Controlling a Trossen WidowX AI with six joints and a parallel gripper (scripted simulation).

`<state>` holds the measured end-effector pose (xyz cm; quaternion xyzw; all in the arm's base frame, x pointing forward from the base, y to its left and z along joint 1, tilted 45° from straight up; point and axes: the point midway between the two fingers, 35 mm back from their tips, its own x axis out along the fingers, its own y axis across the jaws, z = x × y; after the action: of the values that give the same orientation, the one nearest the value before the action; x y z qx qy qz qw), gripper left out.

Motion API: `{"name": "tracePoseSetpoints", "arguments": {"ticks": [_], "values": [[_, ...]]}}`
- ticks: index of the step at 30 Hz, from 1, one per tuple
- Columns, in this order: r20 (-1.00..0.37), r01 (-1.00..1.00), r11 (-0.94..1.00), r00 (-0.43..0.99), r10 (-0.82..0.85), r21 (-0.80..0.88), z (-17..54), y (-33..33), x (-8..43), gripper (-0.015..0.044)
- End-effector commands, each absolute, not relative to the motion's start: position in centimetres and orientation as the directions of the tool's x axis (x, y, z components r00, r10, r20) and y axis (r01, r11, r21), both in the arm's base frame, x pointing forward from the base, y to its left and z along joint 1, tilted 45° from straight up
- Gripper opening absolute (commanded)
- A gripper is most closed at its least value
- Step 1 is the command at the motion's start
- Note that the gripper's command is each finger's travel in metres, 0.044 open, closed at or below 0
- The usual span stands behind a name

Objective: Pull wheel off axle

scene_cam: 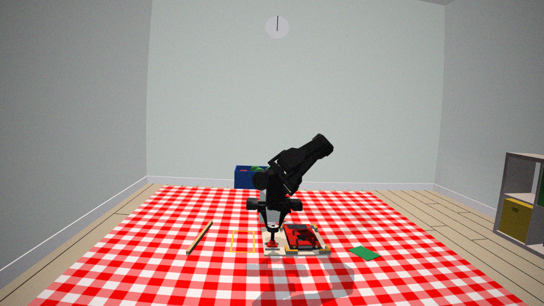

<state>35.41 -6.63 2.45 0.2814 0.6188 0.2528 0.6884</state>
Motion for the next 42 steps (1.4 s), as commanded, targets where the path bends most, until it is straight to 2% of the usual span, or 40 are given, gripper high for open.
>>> {"name": "tracePoseSetpoints", "arguments": {"ticks": [1, 8, 33, 42], "values": [[-0.713, -0.004, 0.717, 0.107, 0.693, 0.697, 3.1, -7.3, 35.4, 0.0000], [-0.713, -0.003, 0.717, 0.107, 0.693, 0.697, 4.7, -8.8, 35.1, 0.0000], [-0.718, 0.000, 0.722, 0.105, 0.688, 0.692, -2.7, -15.9, 29.7, 0.0000], [-0.717, -0.002, 0.721, 0.105, 0.689, 0.693, -3.6, -15.3, 29.7, 0.0000]]}}
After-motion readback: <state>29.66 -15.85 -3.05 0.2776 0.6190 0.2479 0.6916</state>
